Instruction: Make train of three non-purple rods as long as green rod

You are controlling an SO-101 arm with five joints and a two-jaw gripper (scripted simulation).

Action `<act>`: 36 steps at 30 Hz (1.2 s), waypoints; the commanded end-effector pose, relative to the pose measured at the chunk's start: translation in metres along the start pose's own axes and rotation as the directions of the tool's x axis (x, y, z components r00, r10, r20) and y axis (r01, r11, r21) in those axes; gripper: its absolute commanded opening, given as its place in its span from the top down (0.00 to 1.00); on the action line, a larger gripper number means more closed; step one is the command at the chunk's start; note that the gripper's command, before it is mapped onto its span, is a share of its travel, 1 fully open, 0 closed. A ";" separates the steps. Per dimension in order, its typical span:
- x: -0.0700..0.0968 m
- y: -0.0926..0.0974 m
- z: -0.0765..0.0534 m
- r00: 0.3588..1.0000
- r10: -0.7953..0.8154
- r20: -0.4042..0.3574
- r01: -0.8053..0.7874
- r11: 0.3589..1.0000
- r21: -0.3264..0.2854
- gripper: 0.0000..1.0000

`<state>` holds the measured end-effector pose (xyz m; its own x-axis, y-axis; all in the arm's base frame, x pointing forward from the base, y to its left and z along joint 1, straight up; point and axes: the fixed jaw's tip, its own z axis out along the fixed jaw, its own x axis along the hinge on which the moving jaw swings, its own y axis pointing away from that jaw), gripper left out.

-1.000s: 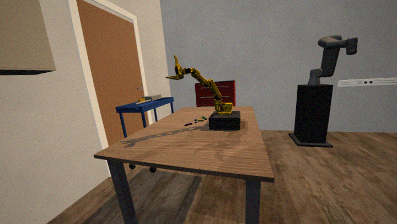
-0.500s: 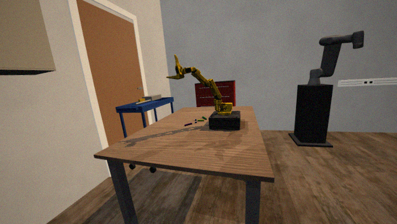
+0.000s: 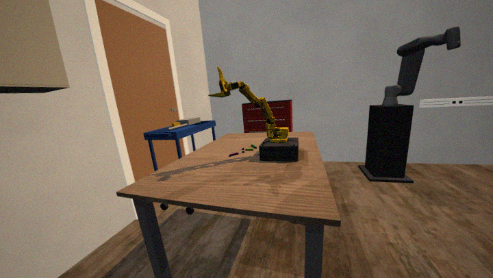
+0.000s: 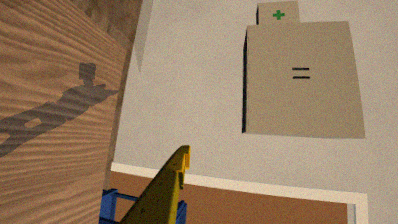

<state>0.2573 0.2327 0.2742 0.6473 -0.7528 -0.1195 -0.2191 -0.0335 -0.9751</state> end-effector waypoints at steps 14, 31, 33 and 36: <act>0.012 -0.004 -0.017 0.999 -0.018 -0.038 0.017 0.999 -0.030 0.00; 0.019 -0.007 -0.031 0.998 -0.030 -0.064 0.026 0.998 -0.050 0.00; 0.020 -0.007 -0.034 0.997 -0.032 -0.068 0.029 0.998 -0.053 0.00; 0.022 -0.007 -0.037 0.997 -0.036 -0.074 0.032 0.998 -0.059 0.00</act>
<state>0.2477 0.1985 0.2852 0.6061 -0.7911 -0.0818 -0.2398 -0.0837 -0.9672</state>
